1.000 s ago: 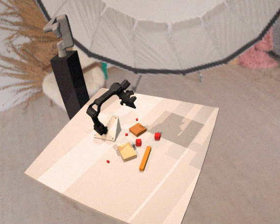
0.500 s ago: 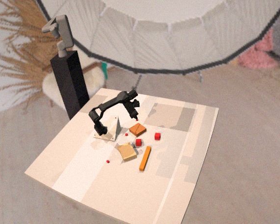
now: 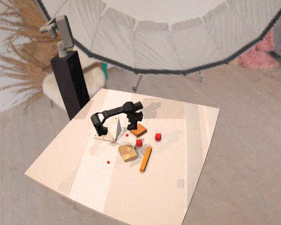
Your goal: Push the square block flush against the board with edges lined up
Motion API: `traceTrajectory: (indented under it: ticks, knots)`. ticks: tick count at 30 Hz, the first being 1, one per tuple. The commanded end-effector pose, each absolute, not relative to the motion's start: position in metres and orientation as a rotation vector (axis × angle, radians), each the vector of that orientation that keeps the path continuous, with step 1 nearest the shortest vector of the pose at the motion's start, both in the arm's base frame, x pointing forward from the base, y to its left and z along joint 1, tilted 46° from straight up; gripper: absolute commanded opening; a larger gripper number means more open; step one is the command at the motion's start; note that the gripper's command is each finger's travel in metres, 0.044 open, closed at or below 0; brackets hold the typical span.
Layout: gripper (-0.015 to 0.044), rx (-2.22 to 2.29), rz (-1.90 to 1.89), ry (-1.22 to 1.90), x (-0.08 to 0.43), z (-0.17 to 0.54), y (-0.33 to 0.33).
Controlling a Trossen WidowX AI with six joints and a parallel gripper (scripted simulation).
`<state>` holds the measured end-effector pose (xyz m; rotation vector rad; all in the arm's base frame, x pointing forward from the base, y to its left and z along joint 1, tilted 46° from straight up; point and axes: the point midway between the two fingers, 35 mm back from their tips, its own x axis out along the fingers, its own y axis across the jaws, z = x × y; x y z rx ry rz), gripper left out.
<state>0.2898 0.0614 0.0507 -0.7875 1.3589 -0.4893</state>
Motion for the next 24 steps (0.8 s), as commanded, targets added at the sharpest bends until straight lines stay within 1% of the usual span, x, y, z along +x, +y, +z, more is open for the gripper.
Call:
traceTrajectory:
  ticks: [1, 12, 18, 22, 24]
  knots:
    - [0.0, -0.668, -0.581, 1.363, 0.287, 0.048, 0.044]
    - [0.0, -0.371, -0.85, 1.364, 0.272, 0.036, -0.002]
    - [0.0, -0.366, -0.854, 1.364, 0.272, 0.034, -0.005]
    - [0.0, -0.368, -0.856, 1.363, 0.27, 0.0, -0.04]
    - [0.0, -0.368, -0.857, 1.362, 0.27, -0.002, -0.043]
